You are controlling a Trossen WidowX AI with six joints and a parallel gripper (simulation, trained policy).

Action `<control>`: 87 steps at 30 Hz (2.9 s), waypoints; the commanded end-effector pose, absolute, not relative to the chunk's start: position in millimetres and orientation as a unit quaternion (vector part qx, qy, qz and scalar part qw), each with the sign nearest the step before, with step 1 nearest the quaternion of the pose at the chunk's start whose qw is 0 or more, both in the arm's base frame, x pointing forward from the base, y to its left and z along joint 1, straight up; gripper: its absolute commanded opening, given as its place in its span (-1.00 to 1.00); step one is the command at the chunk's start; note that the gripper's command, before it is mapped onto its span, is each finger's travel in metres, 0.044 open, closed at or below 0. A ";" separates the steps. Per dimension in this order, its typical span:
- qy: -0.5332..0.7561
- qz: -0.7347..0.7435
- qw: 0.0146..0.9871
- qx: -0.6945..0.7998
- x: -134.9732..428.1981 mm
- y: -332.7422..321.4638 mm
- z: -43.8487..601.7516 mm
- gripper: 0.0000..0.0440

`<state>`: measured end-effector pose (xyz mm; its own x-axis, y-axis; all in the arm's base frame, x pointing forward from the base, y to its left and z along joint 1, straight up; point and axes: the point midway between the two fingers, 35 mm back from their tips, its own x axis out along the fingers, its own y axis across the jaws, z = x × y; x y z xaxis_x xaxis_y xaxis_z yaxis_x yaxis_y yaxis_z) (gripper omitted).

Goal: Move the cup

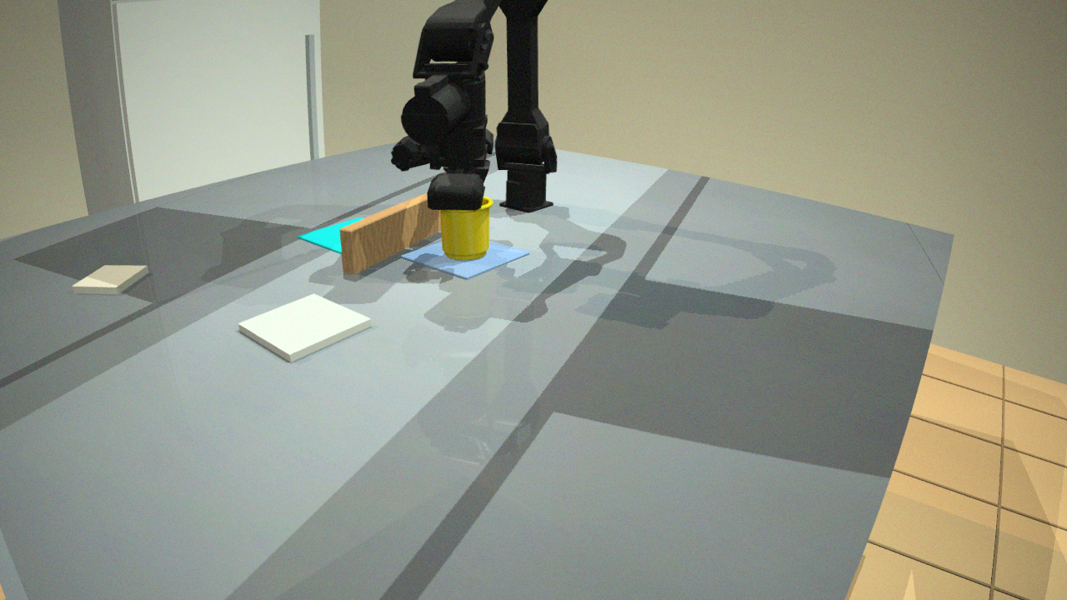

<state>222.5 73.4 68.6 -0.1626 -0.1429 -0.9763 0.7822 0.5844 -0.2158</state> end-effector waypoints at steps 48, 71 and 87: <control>0.548 -0.384 0.635 0.386 266.9 18.2 148.5 -0.97; 0.473 -0.419 0.640 0.437 291.8 -52.0 133.8 -1.00; 0.458 -0.443 0.628 0.446 282.2 -80.5 95.9 -0.93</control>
<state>286.7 -76.9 104.0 0.2006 -0.1414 -0.9694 0.9629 0.2107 0.1685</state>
